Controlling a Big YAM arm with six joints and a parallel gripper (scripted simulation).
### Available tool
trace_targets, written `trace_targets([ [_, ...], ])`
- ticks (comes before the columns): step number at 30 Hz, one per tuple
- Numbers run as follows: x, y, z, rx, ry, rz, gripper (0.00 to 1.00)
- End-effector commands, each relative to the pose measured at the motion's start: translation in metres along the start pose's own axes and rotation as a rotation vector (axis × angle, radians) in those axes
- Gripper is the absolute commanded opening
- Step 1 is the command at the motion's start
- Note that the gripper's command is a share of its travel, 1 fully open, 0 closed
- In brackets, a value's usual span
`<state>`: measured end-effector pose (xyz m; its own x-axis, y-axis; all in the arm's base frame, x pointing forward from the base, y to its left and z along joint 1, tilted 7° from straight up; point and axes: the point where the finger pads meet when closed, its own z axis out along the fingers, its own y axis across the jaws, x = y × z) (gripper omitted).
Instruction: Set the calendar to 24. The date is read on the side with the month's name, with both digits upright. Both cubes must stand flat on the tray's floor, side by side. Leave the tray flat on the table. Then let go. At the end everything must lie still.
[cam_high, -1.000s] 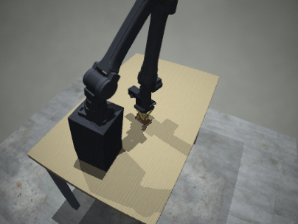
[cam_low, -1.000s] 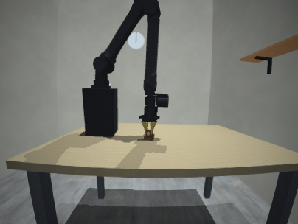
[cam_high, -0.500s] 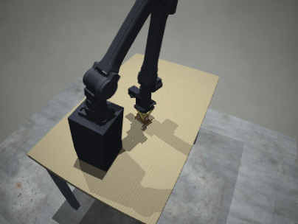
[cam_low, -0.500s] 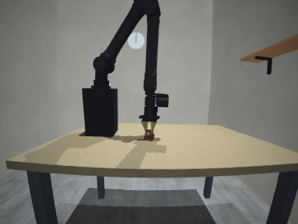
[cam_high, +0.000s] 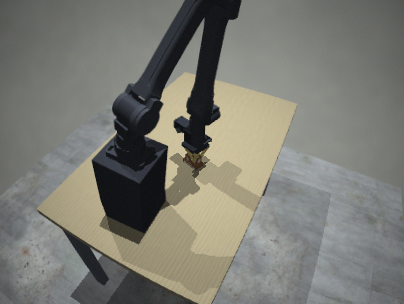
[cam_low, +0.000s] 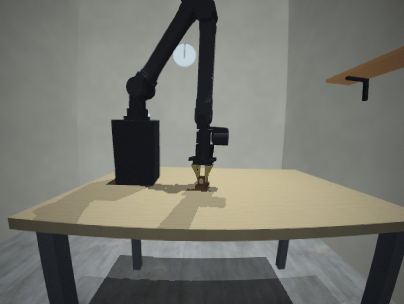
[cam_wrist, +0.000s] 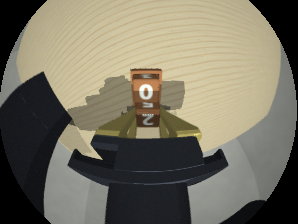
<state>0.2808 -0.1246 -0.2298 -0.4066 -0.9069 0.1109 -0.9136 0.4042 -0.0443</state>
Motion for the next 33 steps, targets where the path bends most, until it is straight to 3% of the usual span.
trace_targets([
  [1,0.0020,-0.0025,-0.0052,0.019,-0.005,-0.008,0.25],
  [33,0.0017,0.0023,0.0044,0.004,-0.004,-0.009,0.25],
])
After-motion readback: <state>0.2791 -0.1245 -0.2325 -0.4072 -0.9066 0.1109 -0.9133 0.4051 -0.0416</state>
